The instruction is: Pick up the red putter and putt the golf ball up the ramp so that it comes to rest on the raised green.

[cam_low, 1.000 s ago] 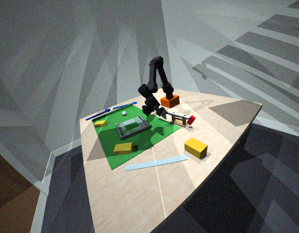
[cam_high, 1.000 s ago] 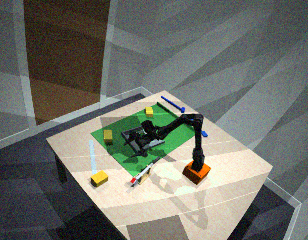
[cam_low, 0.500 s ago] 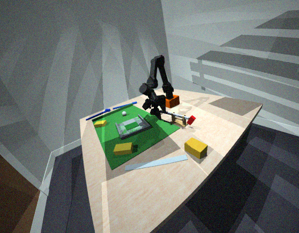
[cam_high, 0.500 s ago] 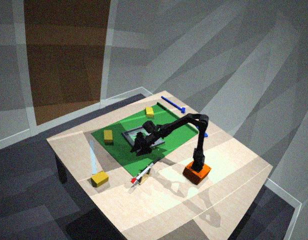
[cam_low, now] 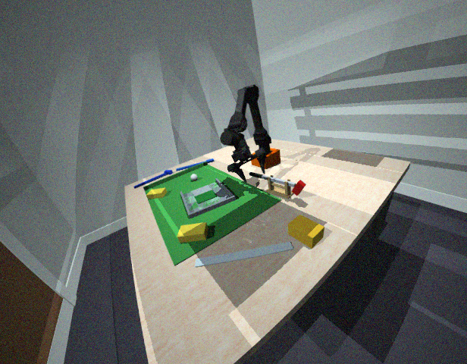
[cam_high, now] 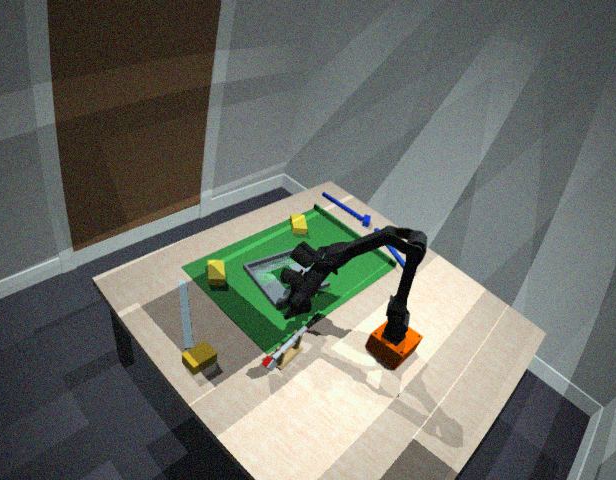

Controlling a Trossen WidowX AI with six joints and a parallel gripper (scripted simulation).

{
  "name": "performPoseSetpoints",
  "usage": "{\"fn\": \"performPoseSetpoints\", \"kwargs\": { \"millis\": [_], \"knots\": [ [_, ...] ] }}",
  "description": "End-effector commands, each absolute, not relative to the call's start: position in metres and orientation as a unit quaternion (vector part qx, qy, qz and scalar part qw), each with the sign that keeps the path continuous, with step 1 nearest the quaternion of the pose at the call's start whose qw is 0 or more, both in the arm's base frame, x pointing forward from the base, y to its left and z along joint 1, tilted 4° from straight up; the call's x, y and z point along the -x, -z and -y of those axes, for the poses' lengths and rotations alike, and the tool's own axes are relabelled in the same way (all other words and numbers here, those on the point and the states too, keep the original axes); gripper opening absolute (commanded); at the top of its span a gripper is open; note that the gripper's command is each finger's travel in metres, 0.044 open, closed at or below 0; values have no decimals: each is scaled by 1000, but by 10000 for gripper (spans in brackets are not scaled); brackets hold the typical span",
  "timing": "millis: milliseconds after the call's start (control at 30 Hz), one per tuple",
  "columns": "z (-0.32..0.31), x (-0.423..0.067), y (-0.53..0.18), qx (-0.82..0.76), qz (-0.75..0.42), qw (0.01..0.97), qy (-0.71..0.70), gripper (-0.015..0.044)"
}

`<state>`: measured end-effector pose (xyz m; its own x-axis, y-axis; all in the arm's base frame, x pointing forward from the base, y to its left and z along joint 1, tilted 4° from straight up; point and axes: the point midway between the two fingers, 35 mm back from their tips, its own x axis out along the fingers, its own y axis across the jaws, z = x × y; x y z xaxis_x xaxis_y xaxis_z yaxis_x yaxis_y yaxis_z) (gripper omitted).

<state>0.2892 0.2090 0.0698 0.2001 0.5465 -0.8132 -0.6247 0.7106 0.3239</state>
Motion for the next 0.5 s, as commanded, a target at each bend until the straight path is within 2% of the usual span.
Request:
{"fn": "performPoseSetpoints", "kwargs": {
  "millis": [0, 200, 467],
  "knots": [
    [-161, -244, -71, 389, -432, 630, -514, 440],
    [-148, -228, -73, 484, -383, 544, -568, 440],
    [-148, -227, -73, 487, -382, 541, -570, 440]
  ]
}}
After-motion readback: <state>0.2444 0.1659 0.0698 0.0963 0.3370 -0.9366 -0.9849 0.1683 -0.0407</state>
